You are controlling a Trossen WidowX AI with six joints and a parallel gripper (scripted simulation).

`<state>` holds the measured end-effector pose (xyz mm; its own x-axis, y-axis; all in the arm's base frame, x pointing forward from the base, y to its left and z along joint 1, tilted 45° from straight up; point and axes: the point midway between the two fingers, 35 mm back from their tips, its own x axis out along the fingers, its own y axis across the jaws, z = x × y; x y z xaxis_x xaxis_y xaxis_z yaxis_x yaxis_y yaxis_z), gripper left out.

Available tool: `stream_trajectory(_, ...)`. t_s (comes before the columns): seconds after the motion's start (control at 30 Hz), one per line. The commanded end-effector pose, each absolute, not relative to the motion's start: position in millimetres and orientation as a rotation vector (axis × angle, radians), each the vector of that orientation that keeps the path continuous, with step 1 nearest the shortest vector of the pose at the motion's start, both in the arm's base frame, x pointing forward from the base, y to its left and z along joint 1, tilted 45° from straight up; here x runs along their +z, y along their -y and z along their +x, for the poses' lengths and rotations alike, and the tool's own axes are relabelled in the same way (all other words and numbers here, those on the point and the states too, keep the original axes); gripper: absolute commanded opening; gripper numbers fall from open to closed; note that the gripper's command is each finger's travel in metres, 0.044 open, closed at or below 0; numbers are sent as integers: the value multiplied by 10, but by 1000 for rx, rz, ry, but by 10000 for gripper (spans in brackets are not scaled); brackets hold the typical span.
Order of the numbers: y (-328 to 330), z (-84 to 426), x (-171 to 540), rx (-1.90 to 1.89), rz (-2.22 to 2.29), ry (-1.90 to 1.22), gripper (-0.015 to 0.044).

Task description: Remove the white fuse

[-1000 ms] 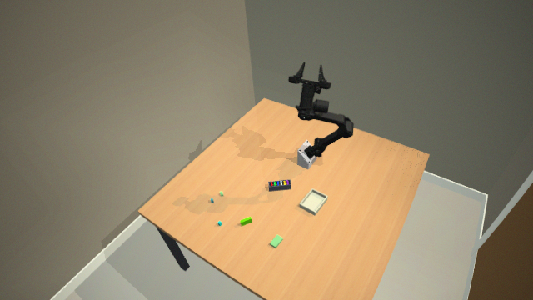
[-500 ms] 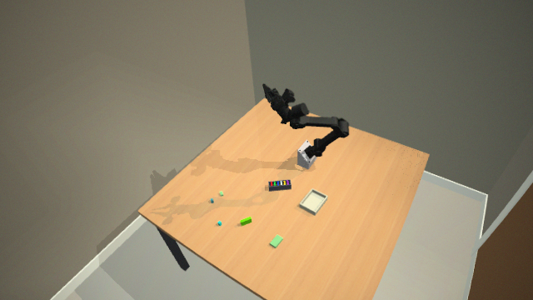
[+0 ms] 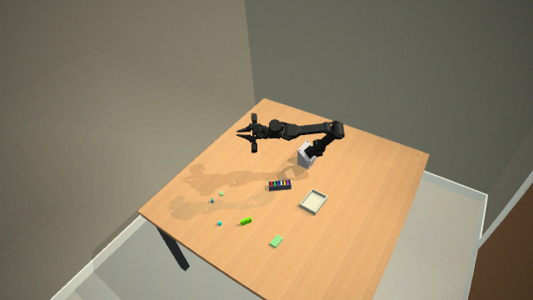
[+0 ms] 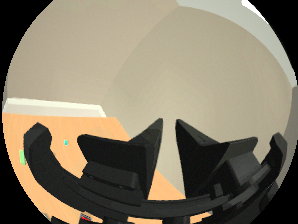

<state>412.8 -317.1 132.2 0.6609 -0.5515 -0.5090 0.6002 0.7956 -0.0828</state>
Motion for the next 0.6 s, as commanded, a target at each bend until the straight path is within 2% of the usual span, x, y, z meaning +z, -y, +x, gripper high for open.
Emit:
stream_trajectory(0.0,2742,4124,839,-427,9,-773,68)
stream_trajectory(0.3,1557,3727,22,251,-119,-1146,68)
stream_trajectory(0.57,522,3082,-132,901,-77,-1221,68)
